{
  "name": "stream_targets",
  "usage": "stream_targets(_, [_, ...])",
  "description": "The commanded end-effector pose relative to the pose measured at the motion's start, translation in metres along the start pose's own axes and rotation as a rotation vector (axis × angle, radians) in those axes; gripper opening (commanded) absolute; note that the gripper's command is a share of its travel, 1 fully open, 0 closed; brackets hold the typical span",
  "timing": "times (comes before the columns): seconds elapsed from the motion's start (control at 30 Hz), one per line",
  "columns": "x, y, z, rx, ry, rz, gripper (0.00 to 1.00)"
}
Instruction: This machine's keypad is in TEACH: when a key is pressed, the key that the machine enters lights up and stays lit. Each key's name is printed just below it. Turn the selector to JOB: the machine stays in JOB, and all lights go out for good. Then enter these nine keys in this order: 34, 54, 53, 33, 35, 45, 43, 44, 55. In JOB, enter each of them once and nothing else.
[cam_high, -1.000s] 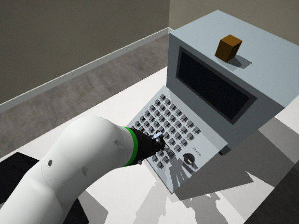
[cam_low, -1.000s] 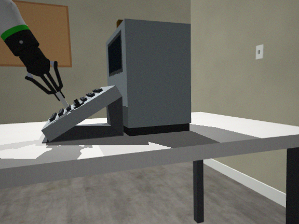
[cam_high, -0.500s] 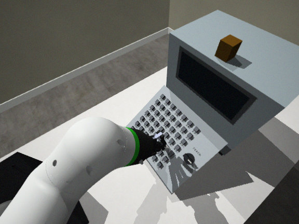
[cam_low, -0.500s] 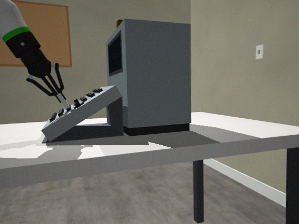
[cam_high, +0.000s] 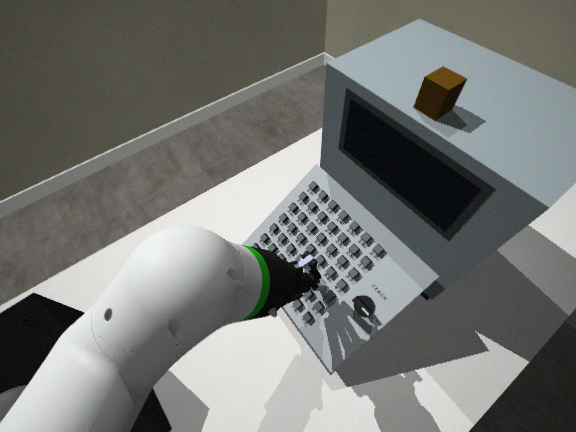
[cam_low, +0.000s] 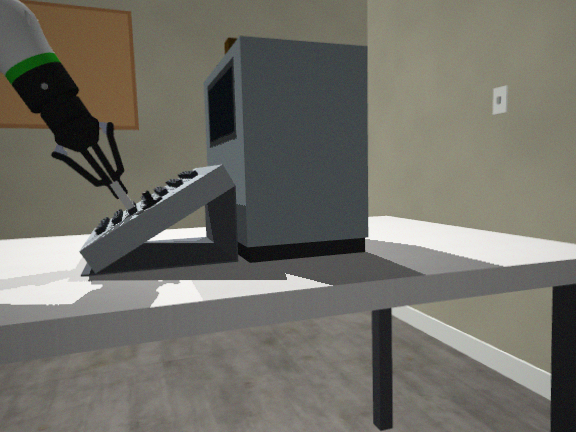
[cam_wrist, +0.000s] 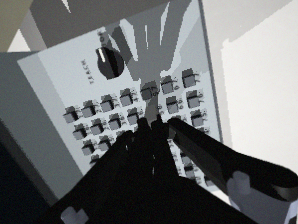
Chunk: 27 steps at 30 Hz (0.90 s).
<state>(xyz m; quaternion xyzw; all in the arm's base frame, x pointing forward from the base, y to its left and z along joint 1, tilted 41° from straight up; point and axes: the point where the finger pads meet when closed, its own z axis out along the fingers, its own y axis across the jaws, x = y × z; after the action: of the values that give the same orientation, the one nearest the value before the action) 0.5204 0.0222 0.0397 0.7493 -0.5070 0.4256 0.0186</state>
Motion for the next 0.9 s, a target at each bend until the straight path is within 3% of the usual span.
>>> stream_targets(0.0, [-0.0002, -0.0002, 0.0000, 0.000, 0.000, 0.000, 0.00])
stream_targets(0.87, [-0.0002, -0.0003, -0.0028, 0.000, 0.000, 0.000, 0.00])
